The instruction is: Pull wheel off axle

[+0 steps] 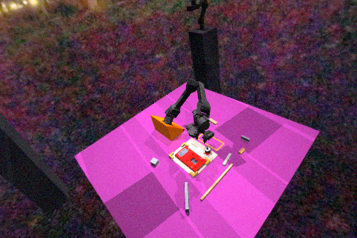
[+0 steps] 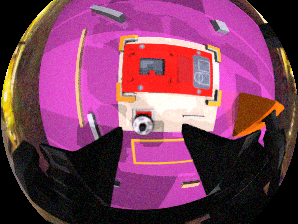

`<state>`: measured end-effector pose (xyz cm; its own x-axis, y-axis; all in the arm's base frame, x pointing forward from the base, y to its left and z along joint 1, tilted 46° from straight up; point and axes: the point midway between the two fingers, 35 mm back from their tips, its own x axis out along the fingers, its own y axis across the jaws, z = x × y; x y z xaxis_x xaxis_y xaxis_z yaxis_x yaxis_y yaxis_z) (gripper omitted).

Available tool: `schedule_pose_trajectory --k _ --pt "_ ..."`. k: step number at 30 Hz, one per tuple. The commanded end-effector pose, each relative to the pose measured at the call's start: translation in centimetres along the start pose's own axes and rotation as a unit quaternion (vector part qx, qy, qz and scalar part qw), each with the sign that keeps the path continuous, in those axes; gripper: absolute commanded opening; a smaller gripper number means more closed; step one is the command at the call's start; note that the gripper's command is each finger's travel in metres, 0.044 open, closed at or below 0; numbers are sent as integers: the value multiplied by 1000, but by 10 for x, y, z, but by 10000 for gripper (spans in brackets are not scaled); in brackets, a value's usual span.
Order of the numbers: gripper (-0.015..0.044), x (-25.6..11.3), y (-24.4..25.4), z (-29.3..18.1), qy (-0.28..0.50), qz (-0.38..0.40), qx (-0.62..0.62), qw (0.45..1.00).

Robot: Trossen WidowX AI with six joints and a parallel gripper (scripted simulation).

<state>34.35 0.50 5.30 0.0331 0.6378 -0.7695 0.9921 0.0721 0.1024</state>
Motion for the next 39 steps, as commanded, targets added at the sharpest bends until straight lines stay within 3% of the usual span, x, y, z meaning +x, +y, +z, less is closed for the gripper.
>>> schedule_pose_trajectory --k 1,13,23,28,32,39 --pt "300 23 15 -23 53 -38 7 998" --pt "300 27 20 -29 56 -40 7 998" --pt "300 92 15 -38 57 -39 7 998" --pt "300 97 14 -40 58 -39 7 998" --pt "195 94 14 -40 56 -42 3 998" --pt "148 94 14 -40 56 -42 3 998"
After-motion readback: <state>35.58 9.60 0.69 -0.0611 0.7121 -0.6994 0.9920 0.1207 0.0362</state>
